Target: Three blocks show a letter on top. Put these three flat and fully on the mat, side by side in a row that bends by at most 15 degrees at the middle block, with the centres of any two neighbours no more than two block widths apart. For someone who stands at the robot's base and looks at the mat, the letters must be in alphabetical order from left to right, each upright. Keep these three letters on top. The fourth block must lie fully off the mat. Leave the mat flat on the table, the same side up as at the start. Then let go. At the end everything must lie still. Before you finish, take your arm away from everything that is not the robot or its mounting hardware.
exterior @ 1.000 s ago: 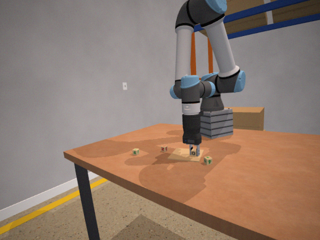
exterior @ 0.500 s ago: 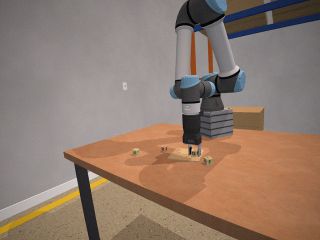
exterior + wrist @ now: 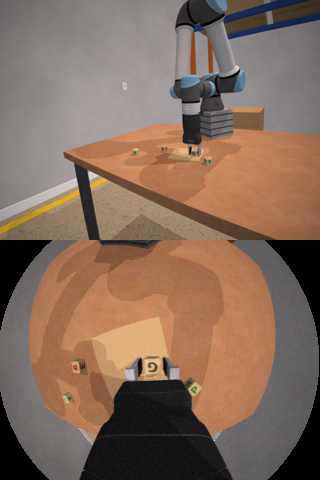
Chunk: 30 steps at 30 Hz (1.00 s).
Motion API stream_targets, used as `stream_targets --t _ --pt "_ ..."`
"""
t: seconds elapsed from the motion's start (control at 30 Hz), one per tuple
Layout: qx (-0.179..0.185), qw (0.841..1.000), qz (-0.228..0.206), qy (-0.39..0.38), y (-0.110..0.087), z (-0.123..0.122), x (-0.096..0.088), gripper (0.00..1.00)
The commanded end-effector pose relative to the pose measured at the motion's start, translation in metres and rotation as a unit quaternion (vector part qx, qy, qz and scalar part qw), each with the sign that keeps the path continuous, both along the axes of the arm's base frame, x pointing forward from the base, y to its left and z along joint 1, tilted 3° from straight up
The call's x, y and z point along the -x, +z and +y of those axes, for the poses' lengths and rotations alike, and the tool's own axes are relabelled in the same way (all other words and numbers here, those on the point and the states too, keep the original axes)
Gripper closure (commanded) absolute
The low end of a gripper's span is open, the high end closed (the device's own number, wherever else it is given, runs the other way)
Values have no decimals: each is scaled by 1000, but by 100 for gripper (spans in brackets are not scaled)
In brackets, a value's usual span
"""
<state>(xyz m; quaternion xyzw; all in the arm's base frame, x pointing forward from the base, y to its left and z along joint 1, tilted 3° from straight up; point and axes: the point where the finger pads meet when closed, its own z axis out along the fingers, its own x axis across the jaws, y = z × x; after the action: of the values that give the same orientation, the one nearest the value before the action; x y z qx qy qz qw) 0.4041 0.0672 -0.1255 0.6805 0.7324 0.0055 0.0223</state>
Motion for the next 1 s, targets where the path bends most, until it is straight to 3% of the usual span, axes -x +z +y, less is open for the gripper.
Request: stream_targets --t 0.0,0.2,0.6,0.97 --pt "0 1000 -1 0 5 0 0 21" --pt "0 1000 -1 0 16 0 0 21" --pt "0 1000 -1 0 67 1 2 21" --pt "0 1000 -1 0 88 2 3 21"
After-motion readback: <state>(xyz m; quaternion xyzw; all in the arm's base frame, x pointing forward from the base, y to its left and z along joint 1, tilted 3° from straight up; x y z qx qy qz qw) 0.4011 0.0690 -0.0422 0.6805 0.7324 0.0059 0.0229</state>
